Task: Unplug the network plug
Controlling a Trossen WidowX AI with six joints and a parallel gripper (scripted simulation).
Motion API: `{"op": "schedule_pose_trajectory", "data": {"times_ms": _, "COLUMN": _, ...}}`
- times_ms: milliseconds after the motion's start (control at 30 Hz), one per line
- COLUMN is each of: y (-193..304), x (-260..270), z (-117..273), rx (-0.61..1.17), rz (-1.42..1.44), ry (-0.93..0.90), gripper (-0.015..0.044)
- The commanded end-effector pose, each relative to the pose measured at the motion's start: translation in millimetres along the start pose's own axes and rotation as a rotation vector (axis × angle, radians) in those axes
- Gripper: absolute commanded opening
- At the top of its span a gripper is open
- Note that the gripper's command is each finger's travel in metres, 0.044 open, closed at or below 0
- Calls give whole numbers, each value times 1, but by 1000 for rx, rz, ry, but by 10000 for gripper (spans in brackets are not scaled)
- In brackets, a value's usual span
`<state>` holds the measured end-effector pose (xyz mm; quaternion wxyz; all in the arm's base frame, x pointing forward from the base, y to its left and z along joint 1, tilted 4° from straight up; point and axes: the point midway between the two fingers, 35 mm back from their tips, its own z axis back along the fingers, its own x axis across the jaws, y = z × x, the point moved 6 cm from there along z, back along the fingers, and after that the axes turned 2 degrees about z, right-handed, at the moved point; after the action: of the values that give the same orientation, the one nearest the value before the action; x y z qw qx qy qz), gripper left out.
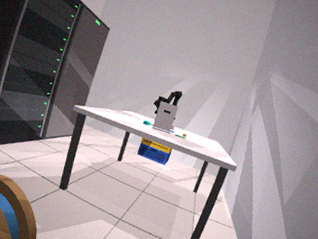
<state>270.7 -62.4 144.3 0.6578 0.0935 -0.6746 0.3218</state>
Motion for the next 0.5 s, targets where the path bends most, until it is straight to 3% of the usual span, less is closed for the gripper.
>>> {"op": "schedule_pose_trajectory", "data": {"times_ms": 0, "y": 9, "x": -14, "z": 12, "rx": 64, "rz": -154, "ry": -28, "gripper": 156}}
{"op": "schedule_pose_trajectory", "data": {"times_ms": 167, "y": 20, "x": -26, "z": 24, "rx": 126, "rz": -300, "ry": -49, "gripper": 156}}
{"op": "schedule_pose_trajectory", "data": {"times_ms": 467, "y": 18, "x": -27, "z": 18, "rx": 130, "rz": -305, "ry": -48, "gripper": 156}}
